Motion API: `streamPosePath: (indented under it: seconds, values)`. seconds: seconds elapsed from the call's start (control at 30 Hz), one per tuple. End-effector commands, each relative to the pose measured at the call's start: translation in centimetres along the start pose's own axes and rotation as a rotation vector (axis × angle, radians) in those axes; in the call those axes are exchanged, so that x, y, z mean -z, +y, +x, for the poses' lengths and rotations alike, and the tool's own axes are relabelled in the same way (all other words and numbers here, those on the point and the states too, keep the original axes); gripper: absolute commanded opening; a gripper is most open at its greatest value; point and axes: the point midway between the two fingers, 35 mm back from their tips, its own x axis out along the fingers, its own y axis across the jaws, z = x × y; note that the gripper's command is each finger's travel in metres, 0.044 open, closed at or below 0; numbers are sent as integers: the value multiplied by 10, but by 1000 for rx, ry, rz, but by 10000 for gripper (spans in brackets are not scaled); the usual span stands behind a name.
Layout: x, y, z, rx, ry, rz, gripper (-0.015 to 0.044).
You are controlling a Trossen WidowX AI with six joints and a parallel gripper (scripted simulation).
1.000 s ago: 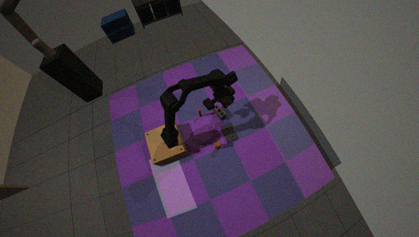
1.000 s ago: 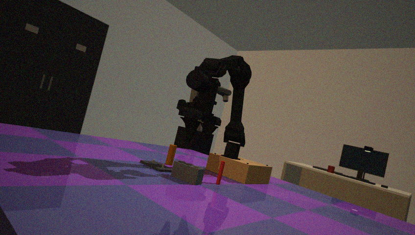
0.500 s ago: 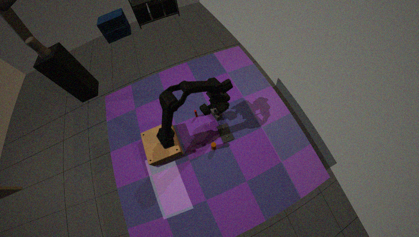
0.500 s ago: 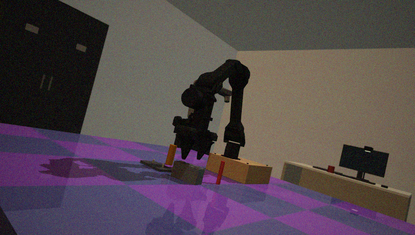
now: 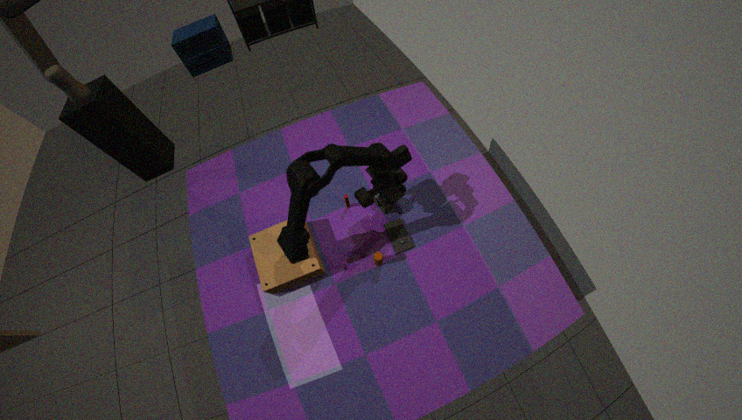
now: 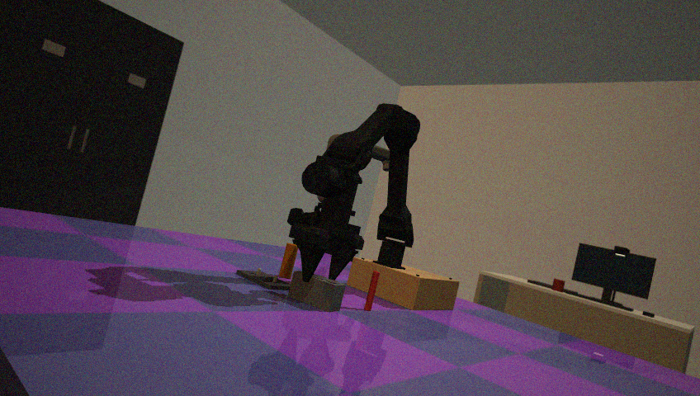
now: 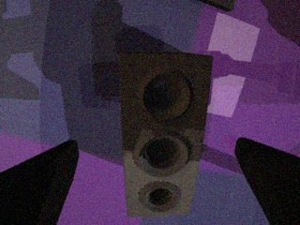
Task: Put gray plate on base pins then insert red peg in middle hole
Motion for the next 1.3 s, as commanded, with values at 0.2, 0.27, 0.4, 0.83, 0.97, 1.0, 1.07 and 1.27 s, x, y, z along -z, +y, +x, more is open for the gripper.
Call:
streamPosePath:
  seconds: [0.2,0.27,0.4,0.83,0.97,1.0,1.07,1.27]
  values:
    - [0,0,16,0,-1,-2,440]
    - [0,0,19,0,-1,-2,440]
    - [0,-1,26,0,-1,-2,440]
    - [0,-1,36,0,-1,-2,309]
    - [0,-1,36,0,-1,-2,204]
    - [0,-1,36,0,-1,-2,177]
    - [0,-1,36,0,-1,-2,125]
    - [0,-1,36,0,-1,-2,65]
